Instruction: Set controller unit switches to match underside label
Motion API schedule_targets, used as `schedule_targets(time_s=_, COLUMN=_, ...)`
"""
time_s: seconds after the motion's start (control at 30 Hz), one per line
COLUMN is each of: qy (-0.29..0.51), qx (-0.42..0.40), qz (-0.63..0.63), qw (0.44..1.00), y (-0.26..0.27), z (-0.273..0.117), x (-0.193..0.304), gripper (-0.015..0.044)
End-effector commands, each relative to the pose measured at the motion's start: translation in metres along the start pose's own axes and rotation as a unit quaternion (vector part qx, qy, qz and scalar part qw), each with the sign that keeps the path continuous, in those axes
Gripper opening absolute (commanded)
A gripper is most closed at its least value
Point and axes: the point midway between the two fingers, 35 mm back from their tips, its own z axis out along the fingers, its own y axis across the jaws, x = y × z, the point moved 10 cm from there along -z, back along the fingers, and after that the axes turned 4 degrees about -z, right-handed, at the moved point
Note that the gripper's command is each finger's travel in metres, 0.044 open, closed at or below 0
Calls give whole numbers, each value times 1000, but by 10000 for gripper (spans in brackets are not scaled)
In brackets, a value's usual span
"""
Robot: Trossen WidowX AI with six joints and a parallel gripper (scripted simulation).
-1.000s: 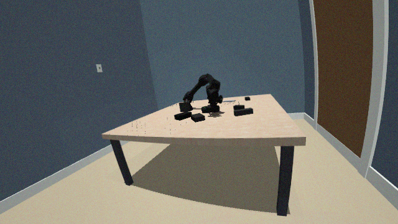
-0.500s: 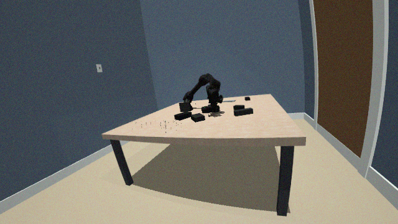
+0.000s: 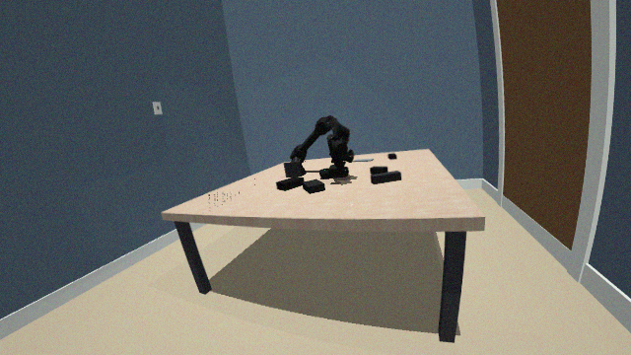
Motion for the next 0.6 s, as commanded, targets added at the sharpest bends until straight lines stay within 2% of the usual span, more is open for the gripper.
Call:
schedule_targets(time_s=0.0, qy=4, qx=-7, qz=6, qw=1000, y=7, z=6, x=-1, gripper=0)
schedule_targets(time_s=0.57, qy=4, qx=-7, qz=6, qw=1000, y=24, z=11, x=-4, gripper=0)
